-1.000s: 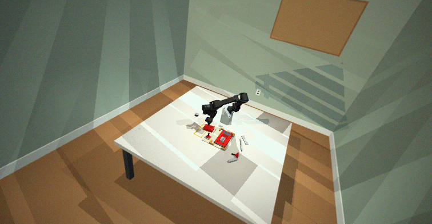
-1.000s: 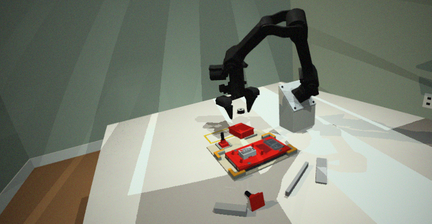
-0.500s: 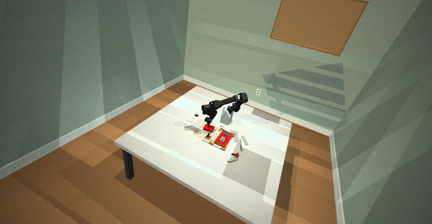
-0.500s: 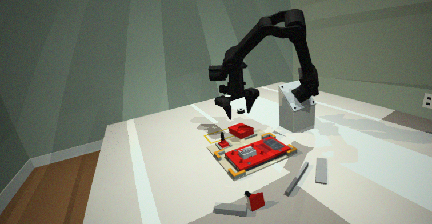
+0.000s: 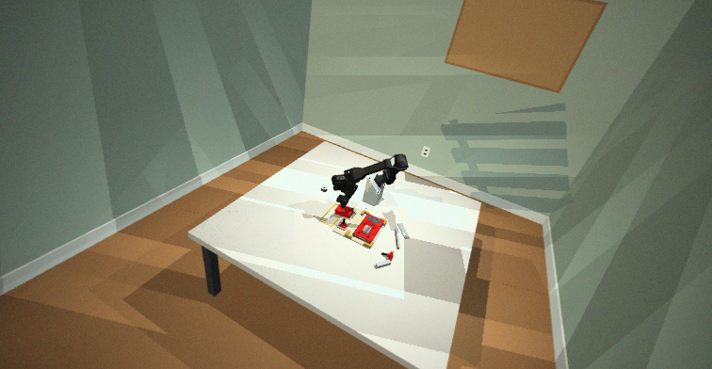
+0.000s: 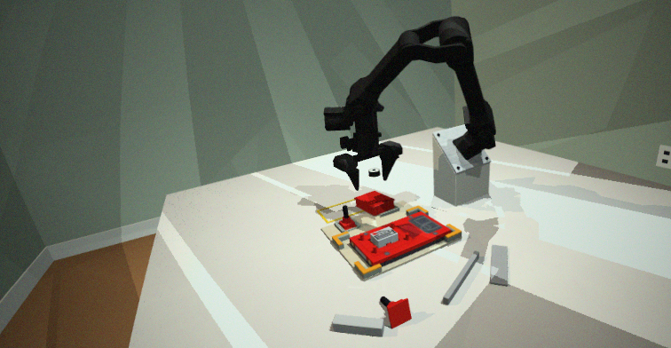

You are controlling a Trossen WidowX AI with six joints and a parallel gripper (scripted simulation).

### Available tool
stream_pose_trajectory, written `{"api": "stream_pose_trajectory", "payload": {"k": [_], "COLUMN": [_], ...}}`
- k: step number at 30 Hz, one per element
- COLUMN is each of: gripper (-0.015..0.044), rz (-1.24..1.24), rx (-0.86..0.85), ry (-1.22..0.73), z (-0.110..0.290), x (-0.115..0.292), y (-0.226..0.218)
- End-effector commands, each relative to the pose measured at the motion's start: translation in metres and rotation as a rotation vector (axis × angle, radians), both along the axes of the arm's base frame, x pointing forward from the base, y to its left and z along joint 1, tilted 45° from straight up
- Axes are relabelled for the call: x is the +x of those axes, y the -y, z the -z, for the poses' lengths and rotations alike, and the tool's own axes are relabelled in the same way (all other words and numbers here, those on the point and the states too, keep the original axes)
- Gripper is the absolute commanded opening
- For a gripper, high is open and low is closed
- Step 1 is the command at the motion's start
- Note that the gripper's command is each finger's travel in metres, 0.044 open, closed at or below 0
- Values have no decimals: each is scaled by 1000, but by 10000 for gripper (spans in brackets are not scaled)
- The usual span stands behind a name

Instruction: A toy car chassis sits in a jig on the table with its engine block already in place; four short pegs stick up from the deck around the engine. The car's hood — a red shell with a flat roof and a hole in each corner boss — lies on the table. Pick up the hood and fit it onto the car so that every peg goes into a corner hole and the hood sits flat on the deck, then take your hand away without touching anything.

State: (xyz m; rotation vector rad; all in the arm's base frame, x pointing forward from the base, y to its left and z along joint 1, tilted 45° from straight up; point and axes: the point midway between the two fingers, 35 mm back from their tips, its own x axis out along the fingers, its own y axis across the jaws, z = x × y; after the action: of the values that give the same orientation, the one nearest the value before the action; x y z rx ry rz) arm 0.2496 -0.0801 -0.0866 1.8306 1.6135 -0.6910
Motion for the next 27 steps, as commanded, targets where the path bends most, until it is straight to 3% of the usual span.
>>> {"api": "stream_pose_trajectory", "payload": {"k": [1,27], "gripper": [440,440], "rz": [1,1], "rx": [13,16], "ry": [-11,-11], "z": [5,24], "x": [-2,1], "y": [-7,-25]}}
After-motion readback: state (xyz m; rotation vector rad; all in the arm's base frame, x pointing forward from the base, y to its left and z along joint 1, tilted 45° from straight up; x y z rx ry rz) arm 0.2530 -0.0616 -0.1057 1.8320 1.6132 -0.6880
